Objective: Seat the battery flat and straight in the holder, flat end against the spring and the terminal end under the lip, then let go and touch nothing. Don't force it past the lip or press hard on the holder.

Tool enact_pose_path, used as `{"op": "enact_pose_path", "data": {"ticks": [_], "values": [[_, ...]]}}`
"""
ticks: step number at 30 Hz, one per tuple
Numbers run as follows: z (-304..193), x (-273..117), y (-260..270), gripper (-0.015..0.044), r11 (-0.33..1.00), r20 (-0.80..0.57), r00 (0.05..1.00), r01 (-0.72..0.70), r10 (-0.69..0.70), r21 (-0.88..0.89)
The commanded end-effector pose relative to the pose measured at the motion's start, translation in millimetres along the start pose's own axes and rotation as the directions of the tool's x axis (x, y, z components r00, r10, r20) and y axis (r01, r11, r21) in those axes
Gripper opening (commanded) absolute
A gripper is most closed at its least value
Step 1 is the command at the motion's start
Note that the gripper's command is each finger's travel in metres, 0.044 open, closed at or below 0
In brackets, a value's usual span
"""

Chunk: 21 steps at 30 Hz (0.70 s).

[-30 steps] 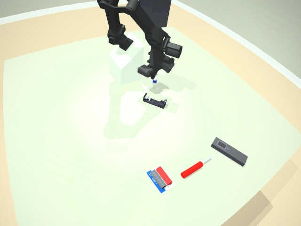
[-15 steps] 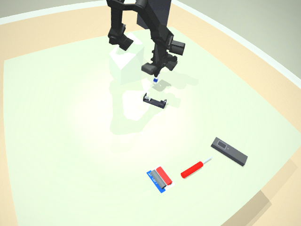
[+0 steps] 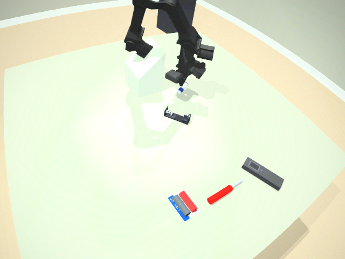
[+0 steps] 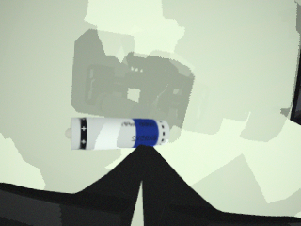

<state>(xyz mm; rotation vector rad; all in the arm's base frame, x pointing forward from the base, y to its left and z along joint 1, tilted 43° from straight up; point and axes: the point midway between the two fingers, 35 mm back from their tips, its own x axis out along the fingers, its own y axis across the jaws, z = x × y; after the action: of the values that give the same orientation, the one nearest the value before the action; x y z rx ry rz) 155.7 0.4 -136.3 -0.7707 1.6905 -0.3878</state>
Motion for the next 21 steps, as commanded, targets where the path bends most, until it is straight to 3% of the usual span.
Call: {"op": "enact_pose_path", "data": {"ticks": [1,5,14,21], "values": [[-0.7,1.0,4.6,0.0,1.0,-0.006,1.0,-0.002,0.002,0.005],[0.8,-5.1,2.9,0.0,1.0,0.0,1.0,0.0,0.0,0.0],[0.5,-78.3,5.3,0.0,1.0,-0.006,1.0,-0.006,0.006,0.004],[0.3,-79.8,5.3,0.0,1.0,-0.006,1.0,-0.006,0.006,0.004]]}}
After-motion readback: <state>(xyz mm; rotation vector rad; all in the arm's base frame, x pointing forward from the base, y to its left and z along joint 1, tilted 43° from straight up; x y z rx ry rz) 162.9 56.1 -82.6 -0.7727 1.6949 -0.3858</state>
